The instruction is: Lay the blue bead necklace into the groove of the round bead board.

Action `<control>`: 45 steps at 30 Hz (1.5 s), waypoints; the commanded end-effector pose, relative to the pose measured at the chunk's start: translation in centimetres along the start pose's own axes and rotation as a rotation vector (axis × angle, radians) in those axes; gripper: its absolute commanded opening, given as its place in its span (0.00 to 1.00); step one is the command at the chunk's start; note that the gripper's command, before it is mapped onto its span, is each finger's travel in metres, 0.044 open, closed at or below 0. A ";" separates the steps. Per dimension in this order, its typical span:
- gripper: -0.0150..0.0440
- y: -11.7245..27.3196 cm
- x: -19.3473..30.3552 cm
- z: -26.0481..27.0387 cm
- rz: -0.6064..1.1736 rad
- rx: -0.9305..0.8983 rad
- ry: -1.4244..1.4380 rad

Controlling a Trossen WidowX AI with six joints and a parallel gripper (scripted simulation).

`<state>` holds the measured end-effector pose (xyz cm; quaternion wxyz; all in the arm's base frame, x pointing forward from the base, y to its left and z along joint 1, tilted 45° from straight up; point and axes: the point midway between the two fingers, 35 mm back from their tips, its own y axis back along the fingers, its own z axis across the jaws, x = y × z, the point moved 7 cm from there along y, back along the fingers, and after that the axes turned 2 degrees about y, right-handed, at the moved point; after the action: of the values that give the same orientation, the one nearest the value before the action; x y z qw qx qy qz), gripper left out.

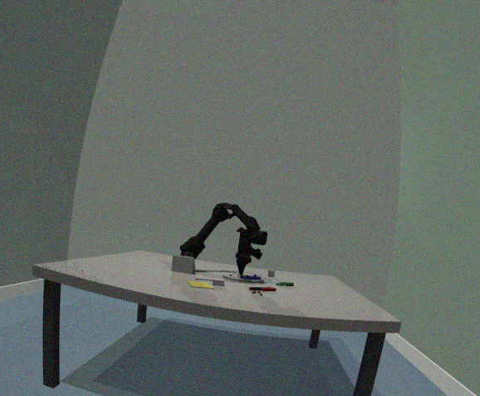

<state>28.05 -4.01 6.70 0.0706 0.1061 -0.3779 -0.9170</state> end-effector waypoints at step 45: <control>0.88 -0.8 1.0 -1.7 0.000 0.013 0.012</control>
<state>27.50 -4.68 4.64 0.0721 0.1114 -0.3835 -0.9140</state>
